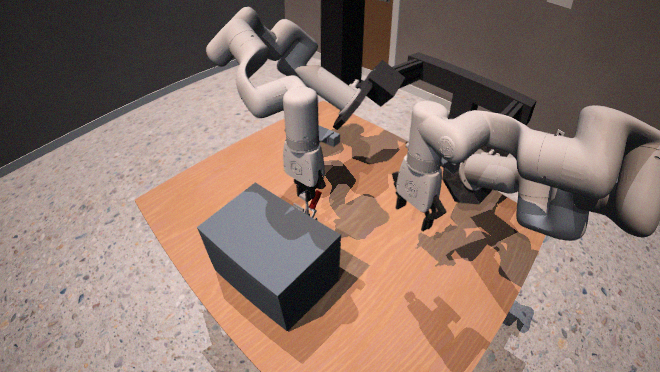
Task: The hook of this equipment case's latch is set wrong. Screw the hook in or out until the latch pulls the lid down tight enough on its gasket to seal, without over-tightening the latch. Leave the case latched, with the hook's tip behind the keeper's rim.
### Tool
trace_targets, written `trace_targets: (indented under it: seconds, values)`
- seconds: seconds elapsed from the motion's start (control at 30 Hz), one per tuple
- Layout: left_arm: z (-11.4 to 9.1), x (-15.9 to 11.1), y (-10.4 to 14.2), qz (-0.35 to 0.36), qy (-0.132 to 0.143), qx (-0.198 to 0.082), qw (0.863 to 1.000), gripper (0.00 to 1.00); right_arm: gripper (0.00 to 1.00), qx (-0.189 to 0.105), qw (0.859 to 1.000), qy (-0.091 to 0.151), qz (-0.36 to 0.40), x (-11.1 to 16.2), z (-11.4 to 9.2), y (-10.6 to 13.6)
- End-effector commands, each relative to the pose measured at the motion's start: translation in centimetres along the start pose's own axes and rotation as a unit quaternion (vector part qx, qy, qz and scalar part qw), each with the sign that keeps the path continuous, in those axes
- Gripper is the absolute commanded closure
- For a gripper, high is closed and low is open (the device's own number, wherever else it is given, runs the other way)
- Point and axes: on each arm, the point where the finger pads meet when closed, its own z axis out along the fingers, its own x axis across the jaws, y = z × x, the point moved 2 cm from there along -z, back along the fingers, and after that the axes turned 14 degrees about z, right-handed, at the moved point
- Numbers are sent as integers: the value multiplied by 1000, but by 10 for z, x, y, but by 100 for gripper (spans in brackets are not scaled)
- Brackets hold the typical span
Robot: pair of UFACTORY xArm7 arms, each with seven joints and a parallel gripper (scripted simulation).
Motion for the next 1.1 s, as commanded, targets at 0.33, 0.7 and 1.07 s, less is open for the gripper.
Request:
trace_targets:
  seconds: [0.33,0.7,1.07]
  values:
    - [-1,0,1,0,-1,-2,1000,0,76,-15,1000,8,1,0,-2,-2]
    - [-1,0,1,0,-1,-2,1000,0,76,-15,1000,8,-10,0,-2,-2]
    - [-1,0,1,0,-1,-2,1000,0,76,-16,999,8,-40,0,-2,-2]
